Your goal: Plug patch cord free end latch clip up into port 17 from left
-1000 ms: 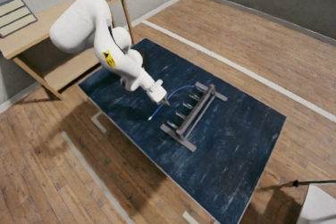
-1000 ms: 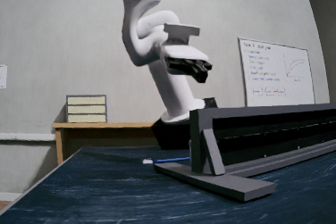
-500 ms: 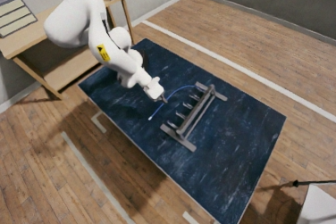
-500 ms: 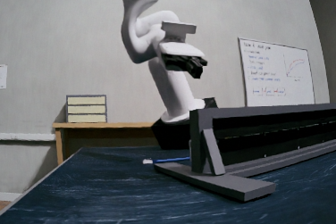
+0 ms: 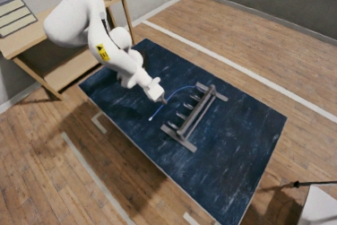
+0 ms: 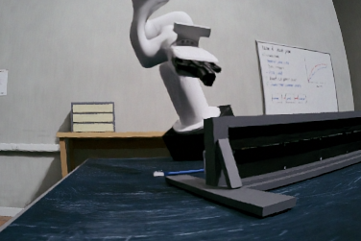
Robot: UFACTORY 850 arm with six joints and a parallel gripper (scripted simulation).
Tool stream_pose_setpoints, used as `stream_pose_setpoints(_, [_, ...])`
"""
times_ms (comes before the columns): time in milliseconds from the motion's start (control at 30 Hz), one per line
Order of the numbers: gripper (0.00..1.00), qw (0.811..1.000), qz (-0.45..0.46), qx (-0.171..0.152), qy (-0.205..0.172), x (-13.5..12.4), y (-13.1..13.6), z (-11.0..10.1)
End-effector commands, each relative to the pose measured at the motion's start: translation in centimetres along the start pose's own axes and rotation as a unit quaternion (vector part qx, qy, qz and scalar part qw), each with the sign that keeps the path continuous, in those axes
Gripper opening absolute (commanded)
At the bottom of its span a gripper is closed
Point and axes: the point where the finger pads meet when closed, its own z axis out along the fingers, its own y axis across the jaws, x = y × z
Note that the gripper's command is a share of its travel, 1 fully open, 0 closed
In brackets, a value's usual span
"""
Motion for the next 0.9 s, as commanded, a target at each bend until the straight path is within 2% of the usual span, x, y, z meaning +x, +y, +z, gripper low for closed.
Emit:
stream_pose_setpoints(0, [0.0,0.999,-0.044,-0.015,-0.023,-0.8,1.0,0.4])
stream_pose_setpoints(167, [0.0,0.991,-0.115,-0.033,-0.066,-2.3,2.6,1.0])
stream_pose_setpoints(233, [0.0,0.991,-0.115,-0.033,-0.066,-2.3,2.6,1.0])
stream_pose_setpoints(400, [0.0,0.974,-0.19,-0.044,-0.116,-4.0,4.3,1.4])
stream_pose_setpoints(733, [0.0,0.932,-0.301,-0.036,-0.2,-6.6,6.6,1.5])
stream_pose_setpoints(800, [0.0,0.932,-0.301,-0.036,-0.2,-6.6,6.6,1.5])
stream_pose_setpoints(867, [0.0,0.912,-0.338,-0.026,-0.23,-7.5,7.3,1.5])
